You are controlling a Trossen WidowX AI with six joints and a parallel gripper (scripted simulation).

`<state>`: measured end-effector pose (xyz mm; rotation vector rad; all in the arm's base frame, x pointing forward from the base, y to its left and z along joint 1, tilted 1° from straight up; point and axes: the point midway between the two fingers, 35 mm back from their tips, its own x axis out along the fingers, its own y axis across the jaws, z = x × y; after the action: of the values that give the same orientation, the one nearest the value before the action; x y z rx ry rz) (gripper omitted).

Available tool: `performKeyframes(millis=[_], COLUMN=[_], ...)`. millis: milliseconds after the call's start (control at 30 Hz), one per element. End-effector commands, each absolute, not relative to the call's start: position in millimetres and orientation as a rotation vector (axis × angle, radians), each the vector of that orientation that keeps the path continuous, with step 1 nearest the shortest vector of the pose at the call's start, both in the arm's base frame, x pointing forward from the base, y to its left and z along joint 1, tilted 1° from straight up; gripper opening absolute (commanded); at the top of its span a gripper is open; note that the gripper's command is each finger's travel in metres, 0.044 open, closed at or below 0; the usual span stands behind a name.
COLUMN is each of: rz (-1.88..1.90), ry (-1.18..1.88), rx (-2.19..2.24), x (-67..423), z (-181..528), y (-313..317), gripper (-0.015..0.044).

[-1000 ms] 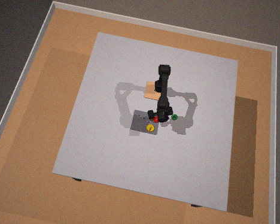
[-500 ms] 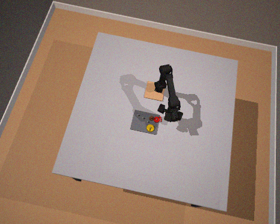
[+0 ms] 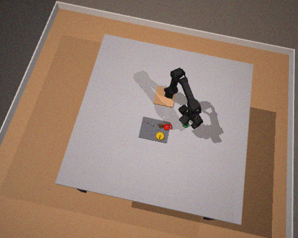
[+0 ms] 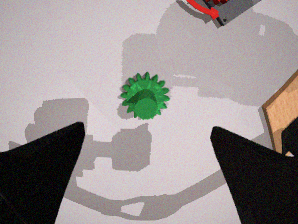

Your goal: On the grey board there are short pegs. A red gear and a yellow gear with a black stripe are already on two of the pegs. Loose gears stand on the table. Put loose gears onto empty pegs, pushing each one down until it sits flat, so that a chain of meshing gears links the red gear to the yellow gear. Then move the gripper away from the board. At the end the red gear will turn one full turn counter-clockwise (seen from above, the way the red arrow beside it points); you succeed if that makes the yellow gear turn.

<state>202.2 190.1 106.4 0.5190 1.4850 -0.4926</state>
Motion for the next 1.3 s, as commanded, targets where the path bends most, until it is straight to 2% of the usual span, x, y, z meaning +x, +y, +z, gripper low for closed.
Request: performKeyframes(millis=[0, 1133, 1267], rz=[-0.522, -0.522, -0.522], ry=[1.474, 1.474, 1.474], rx=[0.544, 0.544, 0.544], x=[202, 204, 204], z=[106, 56, 56], y=[191, 191, 191], gripper=[0.044, 0.044, 0.0335])
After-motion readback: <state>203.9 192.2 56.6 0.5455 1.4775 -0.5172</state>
